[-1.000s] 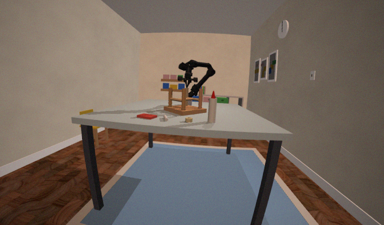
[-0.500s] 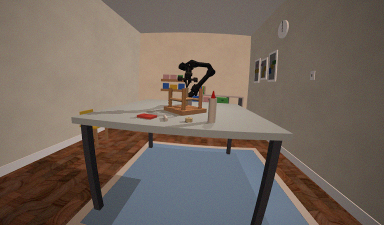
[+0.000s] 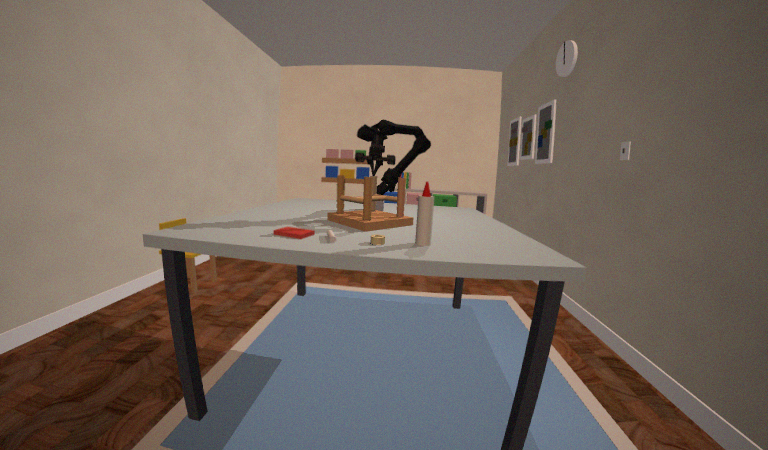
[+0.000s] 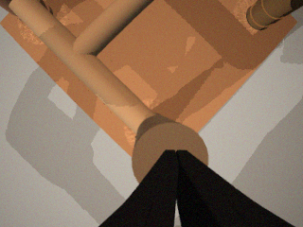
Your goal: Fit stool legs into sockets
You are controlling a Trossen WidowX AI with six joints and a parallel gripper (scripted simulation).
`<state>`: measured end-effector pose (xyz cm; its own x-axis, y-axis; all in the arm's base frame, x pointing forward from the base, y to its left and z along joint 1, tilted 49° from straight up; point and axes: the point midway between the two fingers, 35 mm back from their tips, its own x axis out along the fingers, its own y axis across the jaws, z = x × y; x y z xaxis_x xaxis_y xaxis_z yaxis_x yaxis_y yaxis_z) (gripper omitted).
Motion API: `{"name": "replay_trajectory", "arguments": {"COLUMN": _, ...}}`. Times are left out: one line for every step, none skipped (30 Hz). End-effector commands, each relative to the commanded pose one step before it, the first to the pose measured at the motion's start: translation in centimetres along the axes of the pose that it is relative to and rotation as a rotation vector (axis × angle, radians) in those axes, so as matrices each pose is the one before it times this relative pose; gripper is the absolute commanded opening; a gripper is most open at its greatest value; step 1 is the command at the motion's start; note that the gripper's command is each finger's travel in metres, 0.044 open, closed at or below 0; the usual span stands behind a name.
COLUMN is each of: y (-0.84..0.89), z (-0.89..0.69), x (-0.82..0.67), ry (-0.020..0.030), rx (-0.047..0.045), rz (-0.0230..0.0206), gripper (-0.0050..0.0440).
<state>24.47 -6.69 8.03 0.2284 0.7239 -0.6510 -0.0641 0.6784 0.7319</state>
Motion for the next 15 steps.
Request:
{"name": "replay_trajectory", "arguments": {"y": 0.188, "z": -0.661, "x": 2.512, "ry": 0.06599, "rx": -0.00248, "rz": 0.03714, "gripper": 0.0000}}
{"name": "replay_trajectory", "arguments": {"y": 0.000, "z": -0.003, "x": 0.013, "ry": 0.00000, "rx": 0.00000, "rz": 0.00000, "gripper": 0.0000}}
{"name": "replay_trajectory", "arguments": {"y": 0.000, "z": -0.003, "x": 0.013, "ry": 0.00000, "rx": 0.00000, "rz": 0.00000, "gripper": 0.0000}}
{"name": "replay_trajectory", "arguments": {"y": 0.000, "z": -0.003, "x": 0.013, "ry": 0.00000, "rx": 0.00000, "rz": 0.00000, "gripper": 0.0000}}
{"name": "replay_trajectory", "arguments": {"y": 0.000, "z": -0.003, "x": 0.013, "ry": 0.00000, "rx": 0.00000, "rz": 0.00000, "gripper": 0.0000}}
{"name": "replay_trajectory", "arguments": {"y": 0.000, "z": 0.000, "x": 0.000, "ry": 0.00000, "rx": 0.00000, "rz": 0.00000, "gripper": 0.0000}}
{"name": "replay_trajectory", "arguments": {"y": 0.000, "z": 0.000, "x": 0.000, "ry": 0.00000, "rx": 0.00000, "rz": 0.00000, "gripper": 0.0000}}
{"name": "replay_trajectory", "arguments": {"y": 0.000, "z": -0.003, "x": 0.013, "ry": 0.00000, "rx": 0.00000, "rz": 0.00000, "gripper": 0.0000}}
{"name": "replay_trajectory", "arguments": {"y": 0.000, "z": -0.003, "x": 0.013, "ry": 0.00000, "rx": 0.00000, "rz": 0.00000, "gripper": 0.0000}}
{"name": "replay_trajectory", "arguments": {"y": 0.000, "z": -0.003, "x": 0.013, "ry": 0.00000, "rx": 0.00000, "rz": 0.00000, "gripper": 0.0000}}
{"name": "replay_trajectory", "arguments": {"y": 0.000, "z": -0.003, "x": 0.013, "ry": 0.00000, "rx": 0.00000, "rz": 0.00000, "gripper": 0.0000}}
{"name": "replay_trajectory", "arguments": {"y": 0.000, "z": -0.003, "x": 0.013, "ry": 0.00000, "rx": 0.00000, "rz": 0.00000, "gripper": 0.0000}}
{"name": "replay_trajectory", "arguments": {"y": 0.000, "z": -0.003, "x": 0.013, "ry": 0.00000, "rx": 0.00000, "rz": 0.00000, "gripper": 0.0000}}
{"name": "replay_trajectory", "arguments": {"y": 0.000, "z": -0.003, "x": 0.013, "ry": 0.00000, "rx": 0.00000, "rz": 0.00000, "gripper": 0.0000}}
{"name": "replay_trajectory", "arguments": {"y": 0.000, "z": -0.003, "x": 0.013, "ry": 0.00000, "rx": 0.00000, "rz": 0.00000, "gripper": 0.0000}}
